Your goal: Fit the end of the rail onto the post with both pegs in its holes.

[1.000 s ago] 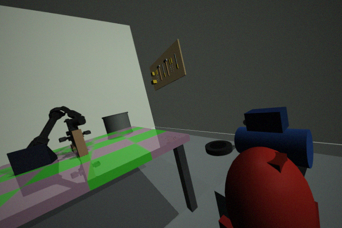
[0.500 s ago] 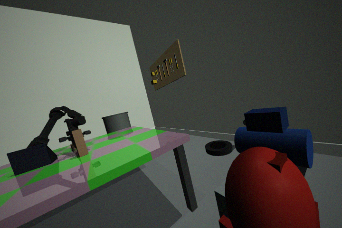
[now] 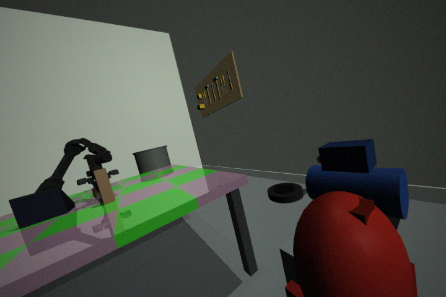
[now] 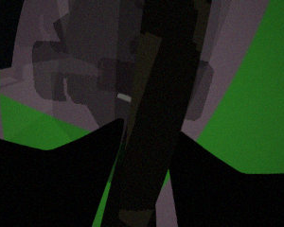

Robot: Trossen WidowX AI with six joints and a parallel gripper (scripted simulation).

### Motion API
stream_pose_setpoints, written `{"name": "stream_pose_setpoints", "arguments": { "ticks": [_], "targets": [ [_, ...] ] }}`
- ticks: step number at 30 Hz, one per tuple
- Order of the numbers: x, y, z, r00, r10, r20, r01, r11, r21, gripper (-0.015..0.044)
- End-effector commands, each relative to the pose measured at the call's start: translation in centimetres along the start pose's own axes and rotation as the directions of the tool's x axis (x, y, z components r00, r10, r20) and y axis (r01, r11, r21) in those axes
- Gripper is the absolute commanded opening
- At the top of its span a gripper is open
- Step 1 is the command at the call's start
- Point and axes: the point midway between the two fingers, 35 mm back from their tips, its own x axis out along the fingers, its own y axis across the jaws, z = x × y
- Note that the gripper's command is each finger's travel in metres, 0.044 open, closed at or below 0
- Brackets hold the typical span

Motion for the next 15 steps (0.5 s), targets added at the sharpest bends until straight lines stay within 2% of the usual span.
{"name": "stream_pose_setpoints", "arguments": {
  "ticks": [1,9,13,15],
  "targets": [
    [0.0,0.0,0.0,1.000,0.000,0.000,0.000,1.000,0.000,0.0236],
    [0.0,0.0,0.0,1.000,0.000,0.000,0.000,1.000,0.000,0.0440],
    [-0.2,0.0,0.2,1.000,0.000,0.000,0.000,1.000,0.000,0.0440],
    [-1.5,0.0,1.5,1.000,-0.002,-0.003,0.002,1.000,-0.001,0.0440]
  ]
}}
